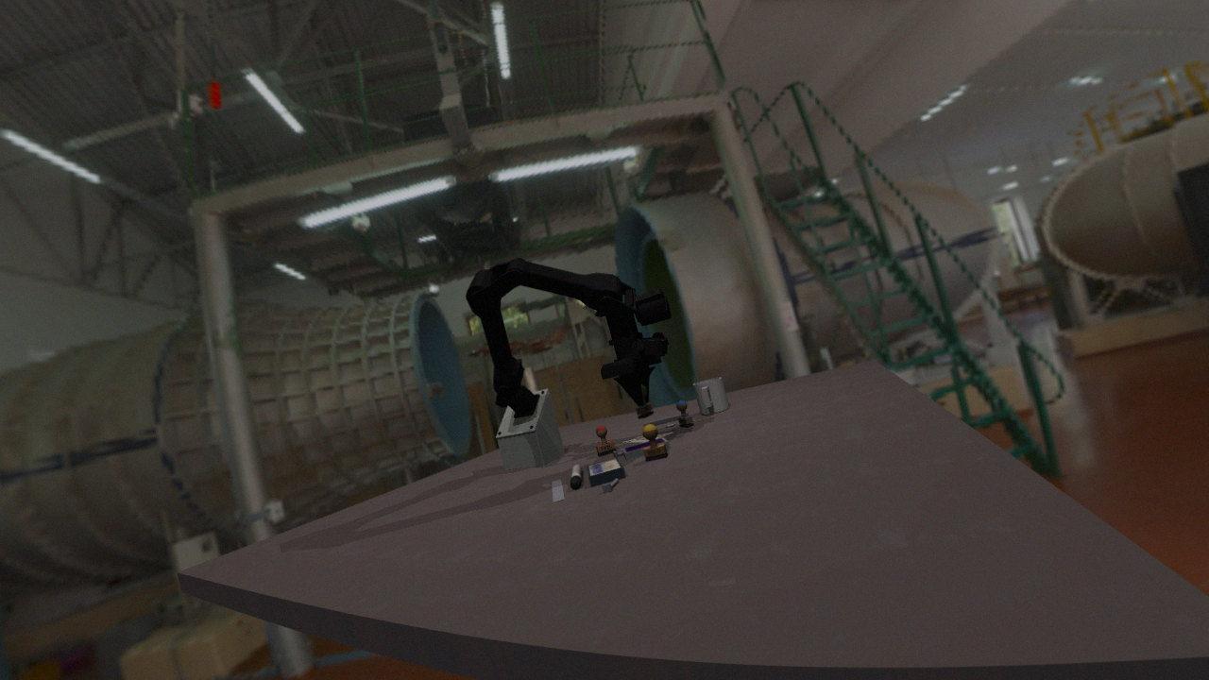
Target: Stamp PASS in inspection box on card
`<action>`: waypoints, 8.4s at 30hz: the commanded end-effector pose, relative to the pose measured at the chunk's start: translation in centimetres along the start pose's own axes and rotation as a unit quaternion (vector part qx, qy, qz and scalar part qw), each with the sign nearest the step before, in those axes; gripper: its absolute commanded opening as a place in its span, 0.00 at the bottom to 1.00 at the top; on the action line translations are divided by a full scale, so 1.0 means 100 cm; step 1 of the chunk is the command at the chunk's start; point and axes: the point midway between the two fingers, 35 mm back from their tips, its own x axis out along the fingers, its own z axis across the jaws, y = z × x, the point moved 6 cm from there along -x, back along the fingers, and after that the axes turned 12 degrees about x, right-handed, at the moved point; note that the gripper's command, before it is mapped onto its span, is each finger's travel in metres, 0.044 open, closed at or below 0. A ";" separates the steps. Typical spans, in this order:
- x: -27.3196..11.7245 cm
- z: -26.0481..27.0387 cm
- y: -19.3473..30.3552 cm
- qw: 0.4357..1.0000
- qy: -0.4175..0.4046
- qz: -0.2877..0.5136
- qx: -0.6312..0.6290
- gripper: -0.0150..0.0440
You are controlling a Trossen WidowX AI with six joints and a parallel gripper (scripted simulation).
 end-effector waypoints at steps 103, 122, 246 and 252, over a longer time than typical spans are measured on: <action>0.056 -0.021 0.009 1.000 0.004 -0.001 0.006 0.25; 0.059 -0.021 0.009 1.000 0.004 -0.001 0.006 0.25; 0.010 -0.020 0.008 1.000 0.003 -0.001 0.006 0.25; 0.001 -0.020 0.008 1.000 0.003 -0.001 0.006 0.25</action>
